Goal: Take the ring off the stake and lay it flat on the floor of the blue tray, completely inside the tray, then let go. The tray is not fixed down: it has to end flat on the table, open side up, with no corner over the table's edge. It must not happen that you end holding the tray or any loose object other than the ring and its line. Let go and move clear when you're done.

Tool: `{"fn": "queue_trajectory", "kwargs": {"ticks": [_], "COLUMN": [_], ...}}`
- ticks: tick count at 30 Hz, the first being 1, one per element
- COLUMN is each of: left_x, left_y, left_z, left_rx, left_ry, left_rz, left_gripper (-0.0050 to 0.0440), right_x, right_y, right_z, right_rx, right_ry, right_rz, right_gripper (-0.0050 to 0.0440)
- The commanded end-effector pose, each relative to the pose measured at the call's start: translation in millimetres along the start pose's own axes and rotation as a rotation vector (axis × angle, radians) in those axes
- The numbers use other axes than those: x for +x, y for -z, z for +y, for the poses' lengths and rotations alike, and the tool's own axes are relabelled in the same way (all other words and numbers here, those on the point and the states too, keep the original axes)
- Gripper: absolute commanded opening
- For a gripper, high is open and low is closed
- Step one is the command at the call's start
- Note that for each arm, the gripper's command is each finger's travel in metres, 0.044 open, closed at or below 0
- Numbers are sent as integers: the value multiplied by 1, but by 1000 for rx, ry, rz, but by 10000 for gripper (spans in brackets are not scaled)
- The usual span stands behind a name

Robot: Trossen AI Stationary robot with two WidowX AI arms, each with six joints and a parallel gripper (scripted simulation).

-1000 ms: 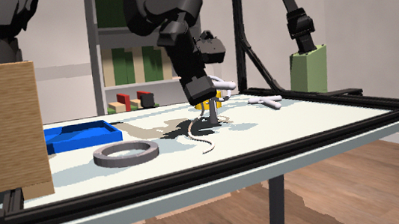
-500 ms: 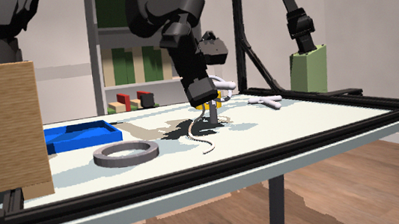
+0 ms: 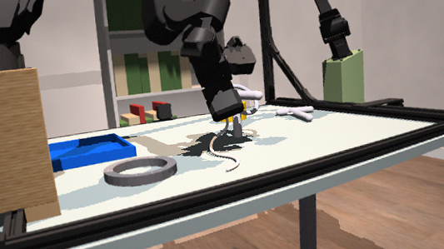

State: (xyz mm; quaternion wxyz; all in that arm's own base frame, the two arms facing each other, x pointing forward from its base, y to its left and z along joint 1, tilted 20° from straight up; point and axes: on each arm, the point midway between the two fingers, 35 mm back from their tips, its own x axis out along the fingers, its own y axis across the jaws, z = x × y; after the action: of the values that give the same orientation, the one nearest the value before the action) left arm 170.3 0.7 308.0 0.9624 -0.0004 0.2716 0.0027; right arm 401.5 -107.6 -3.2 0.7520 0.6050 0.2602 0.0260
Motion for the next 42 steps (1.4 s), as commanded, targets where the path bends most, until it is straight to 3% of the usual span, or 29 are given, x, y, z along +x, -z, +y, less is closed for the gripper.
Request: {"fn": "queue_trajectory", "kwargs": {"ticks": [1, 42], "left_x": [0, 0], "left_y": [1, 1], "left_z": [-1, -1], "left_rx": [2, 2], "left_ry": [5, 5], "left_rz": [4, 4], "left_gripper": [400, 400], "right_x": [1, -6], "right_y": [1, -7], "right_z": [-5, -20], "right_rx": [12, 76], "right_ry": [-4, -107], "right_rz": [7, 18], "right_gripper": [0, 0]}}
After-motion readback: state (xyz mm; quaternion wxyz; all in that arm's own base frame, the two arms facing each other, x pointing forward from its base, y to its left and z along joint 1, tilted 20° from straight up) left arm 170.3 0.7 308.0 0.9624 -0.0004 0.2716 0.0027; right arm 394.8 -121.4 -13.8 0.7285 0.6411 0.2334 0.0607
